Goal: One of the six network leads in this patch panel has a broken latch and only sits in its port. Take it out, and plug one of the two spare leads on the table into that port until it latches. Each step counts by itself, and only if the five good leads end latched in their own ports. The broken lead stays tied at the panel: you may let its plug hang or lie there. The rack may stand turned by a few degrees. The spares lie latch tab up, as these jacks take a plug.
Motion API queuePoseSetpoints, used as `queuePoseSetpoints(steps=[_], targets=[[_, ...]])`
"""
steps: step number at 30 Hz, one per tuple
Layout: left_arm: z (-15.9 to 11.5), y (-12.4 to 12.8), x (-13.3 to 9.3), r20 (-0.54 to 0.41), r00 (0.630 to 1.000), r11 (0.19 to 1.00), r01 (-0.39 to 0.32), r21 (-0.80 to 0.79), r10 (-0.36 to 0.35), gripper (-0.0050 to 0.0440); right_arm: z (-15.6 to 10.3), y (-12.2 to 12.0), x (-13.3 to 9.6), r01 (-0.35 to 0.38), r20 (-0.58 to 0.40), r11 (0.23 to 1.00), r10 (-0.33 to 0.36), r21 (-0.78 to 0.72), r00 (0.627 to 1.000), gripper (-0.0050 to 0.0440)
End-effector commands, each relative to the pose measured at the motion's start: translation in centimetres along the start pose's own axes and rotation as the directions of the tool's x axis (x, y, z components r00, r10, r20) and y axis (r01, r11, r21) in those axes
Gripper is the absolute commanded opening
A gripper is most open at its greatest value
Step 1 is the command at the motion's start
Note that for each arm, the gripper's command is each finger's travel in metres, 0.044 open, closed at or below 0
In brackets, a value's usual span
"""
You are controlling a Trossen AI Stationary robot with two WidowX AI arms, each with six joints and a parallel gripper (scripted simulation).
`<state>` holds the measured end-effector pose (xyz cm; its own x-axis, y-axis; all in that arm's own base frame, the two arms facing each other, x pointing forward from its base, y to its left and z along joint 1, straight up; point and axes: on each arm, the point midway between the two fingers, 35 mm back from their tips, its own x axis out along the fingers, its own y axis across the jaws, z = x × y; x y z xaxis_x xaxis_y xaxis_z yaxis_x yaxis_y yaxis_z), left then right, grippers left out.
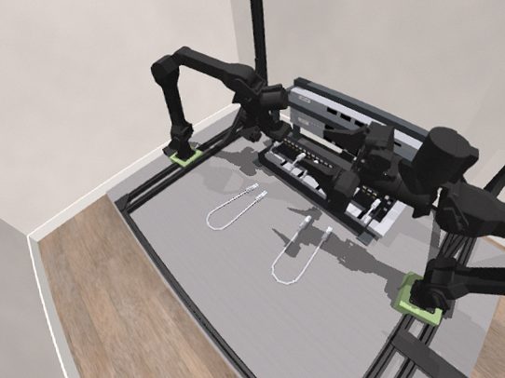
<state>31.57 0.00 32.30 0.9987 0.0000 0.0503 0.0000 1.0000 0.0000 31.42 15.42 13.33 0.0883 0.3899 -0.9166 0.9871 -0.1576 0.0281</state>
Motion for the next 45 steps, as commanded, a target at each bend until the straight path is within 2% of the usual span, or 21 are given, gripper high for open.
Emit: queuePoseSetpoints(steps=[1,2,35,36,45], targets=[[0.0,0.0,0.0,0.000,1.000,1.000,0.000,0.000,0.000,0.0440,0.0,0.0,0.1,0.003,-0.003,1.000,-0.003,0.004,1.000,0.0176],[0.0,0.0,0.0,0.000,1.000,1.000,0.000,0.000,0.000,0.0440,-0.3,-0.1,6.0,0.017,-0.024,0.999,-0.016,0.027,1.000,0.0176],[0.0,0.0,0.0,0.000,1.000,1.000,0.000,0.000,0.000,0.0440,-0.3,-0.1,6.4,0.018,-0.026,0.999,-0.017,0.029,1.000,0.0176],[0.0,0.0,0.0,0.000,1.000,1.000,0.000,0.000,0.000,0.0440,-0.3,-0.1,6.3,0.015,-0.024,1.000,-0.014,0.027,1.000,0.0000],[0.0,0.0,0.0,0.000,1.000,1.000,0.000,0.000,0.000,0.0440,-0.3,-0.1,6.3,0.015,-0.024,1.000,-0.014,0.027,1.000,0.0000]])
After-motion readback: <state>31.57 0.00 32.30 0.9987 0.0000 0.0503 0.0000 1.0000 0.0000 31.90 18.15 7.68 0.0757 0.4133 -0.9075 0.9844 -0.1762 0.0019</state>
